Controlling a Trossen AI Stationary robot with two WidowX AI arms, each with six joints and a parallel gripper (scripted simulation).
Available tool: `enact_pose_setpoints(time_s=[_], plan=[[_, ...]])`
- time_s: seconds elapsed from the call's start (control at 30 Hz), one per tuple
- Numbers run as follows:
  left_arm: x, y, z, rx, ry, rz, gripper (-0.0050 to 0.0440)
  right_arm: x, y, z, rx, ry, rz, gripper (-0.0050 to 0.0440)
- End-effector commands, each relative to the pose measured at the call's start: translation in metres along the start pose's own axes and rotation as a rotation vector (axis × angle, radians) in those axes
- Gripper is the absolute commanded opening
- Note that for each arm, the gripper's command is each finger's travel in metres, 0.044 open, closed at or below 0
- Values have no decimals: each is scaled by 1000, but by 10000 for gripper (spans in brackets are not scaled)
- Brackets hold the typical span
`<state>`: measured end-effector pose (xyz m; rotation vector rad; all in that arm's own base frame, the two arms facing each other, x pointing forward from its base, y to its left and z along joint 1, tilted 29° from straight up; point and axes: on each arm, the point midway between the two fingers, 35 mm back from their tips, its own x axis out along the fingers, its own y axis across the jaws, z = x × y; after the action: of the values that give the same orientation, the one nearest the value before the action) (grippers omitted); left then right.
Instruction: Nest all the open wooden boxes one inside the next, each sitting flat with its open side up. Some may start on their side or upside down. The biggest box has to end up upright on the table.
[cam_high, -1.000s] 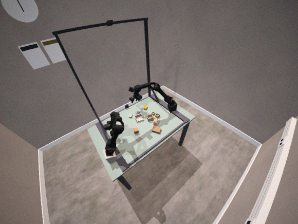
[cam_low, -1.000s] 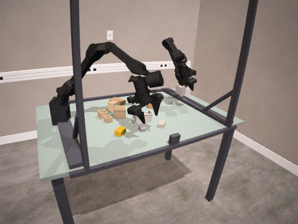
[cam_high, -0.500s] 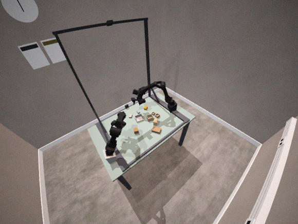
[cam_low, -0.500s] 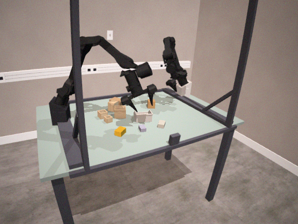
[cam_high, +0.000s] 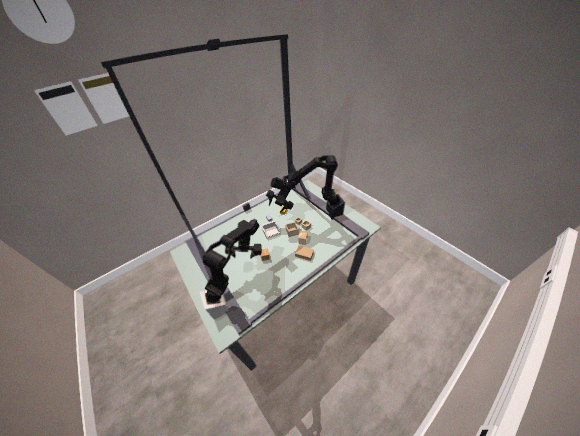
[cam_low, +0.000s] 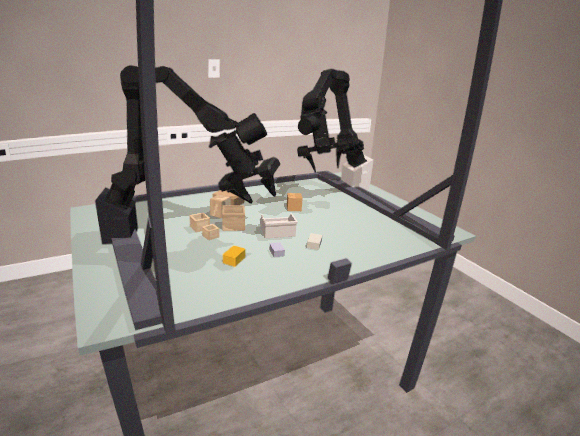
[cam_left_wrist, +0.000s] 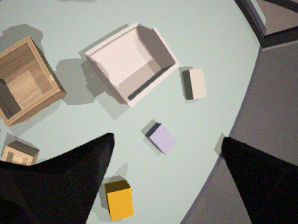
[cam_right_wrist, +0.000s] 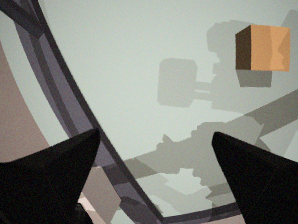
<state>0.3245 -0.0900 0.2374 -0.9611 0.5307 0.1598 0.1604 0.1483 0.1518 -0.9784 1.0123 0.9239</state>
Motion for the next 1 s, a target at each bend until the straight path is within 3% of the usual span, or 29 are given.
enact_pose_setpoints(time_s=[0.0,0.17,0.23,0.4,0.57,0.97], plan=[[-13,18,10,172,-41,-69,400,-15,-22,-6,264,-33,-66,400],[-21,46,15,403,-103,-80,400,-27,-43,-22,599,-63,-126,400],[-21,46,15,403,-103,-80,400,-27,-43,-22,599,-63,-126,400],[-28,80,17,694,-185,-72,400,-42,-65,-44,998,-116,-199,400],[-31,102,17,908,-242,-50,400,-53,-77,-59,1249,-161,-246,400],[-30,103,19,902,-236,-47,400,-49,-76,-61,1269,-148,-240,400]])
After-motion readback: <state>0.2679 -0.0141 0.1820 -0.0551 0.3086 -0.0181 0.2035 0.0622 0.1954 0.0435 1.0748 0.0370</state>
